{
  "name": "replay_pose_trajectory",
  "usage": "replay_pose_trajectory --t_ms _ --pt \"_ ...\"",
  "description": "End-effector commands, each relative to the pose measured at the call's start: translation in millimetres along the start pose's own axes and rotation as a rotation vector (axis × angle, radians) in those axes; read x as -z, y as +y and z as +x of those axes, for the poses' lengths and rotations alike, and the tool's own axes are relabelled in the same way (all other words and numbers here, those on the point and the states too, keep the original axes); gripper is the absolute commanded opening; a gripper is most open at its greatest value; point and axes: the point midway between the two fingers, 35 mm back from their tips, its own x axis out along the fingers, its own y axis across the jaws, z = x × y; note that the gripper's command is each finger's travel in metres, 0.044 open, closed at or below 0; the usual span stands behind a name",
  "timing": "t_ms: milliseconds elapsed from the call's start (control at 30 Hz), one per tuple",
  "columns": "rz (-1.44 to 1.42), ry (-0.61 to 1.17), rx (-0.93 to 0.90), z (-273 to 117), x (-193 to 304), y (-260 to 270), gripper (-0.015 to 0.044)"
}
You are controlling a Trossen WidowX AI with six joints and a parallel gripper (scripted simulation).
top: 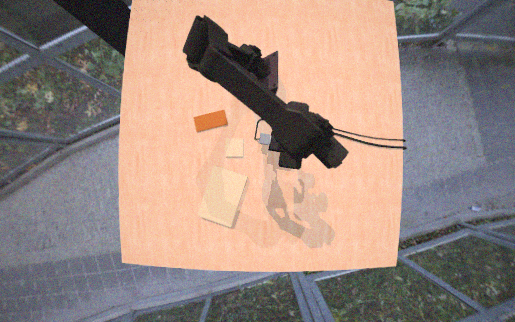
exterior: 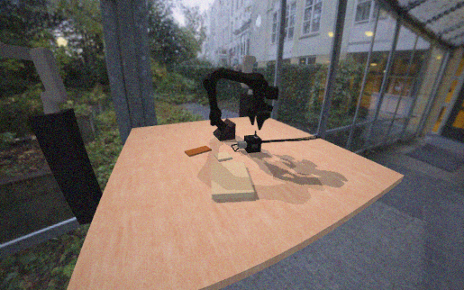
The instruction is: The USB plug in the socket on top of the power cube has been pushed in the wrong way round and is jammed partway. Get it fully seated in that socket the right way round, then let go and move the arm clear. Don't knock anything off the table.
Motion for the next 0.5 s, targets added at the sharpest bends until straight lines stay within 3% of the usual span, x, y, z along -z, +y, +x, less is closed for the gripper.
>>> replay_pose_trajectory --t_ms 0,467 --pt "-0.006 0.008 -0.003 5 1 1 0.044" --pt "-0.005 0.008 -0.002 20 2 1 0.044"
